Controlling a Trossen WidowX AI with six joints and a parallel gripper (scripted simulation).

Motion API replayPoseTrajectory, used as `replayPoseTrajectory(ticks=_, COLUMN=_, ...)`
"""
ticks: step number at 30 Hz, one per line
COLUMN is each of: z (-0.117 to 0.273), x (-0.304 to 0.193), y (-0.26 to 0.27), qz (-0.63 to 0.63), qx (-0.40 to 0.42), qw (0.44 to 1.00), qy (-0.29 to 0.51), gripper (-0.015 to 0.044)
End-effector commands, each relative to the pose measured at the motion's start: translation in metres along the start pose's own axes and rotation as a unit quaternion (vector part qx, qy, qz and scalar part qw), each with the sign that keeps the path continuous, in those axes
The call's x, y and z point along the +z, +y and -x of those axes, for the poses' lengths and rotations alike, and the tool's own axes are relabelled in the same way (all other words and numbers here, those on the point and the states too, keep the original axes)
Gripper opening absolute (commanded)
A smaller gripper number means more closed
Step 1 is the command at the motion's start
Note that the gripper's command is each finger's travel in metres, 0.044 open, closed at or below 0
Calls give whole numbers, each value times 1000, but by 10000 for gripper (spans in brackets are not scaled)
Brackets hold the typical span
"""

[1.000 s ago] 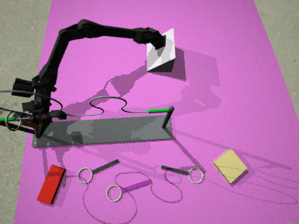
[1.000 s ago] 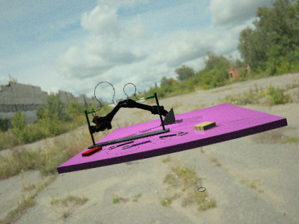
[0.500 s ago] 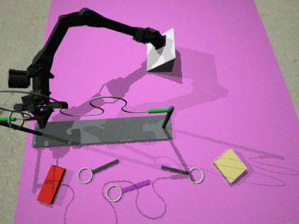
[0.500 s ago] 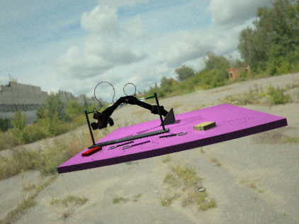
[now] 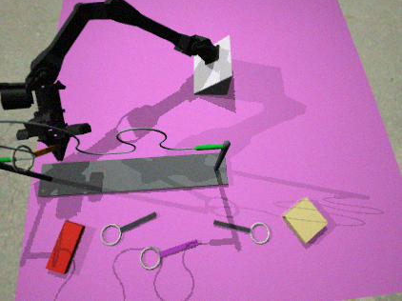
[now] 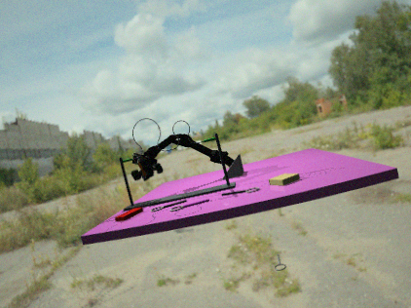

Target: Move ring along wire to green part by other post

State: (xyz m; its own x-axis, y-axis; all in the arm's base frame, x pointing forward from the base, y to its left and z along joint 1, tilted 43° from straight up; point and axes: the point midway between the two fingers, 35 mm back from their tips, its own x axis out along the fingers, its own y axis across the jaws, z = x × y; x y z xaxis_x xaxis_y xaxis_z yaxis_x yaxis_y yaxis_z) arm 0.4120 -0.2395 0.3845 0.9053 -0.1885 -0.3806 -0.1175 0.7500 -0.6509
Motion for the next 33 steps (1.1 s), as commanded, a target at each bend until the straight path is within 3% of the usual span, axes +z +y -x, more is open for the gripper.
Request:
replayPoseTrajectory(ticks=1, z=2, x=-1, y=10, qz=-18, qx=10, qw=1000, qy=8, gripper=-150)
replayPoseTrajectory(ticks=33, z=17, x=27, y=106, qz=-289, qx=162, qw=943, qy=6, gripper=-150)
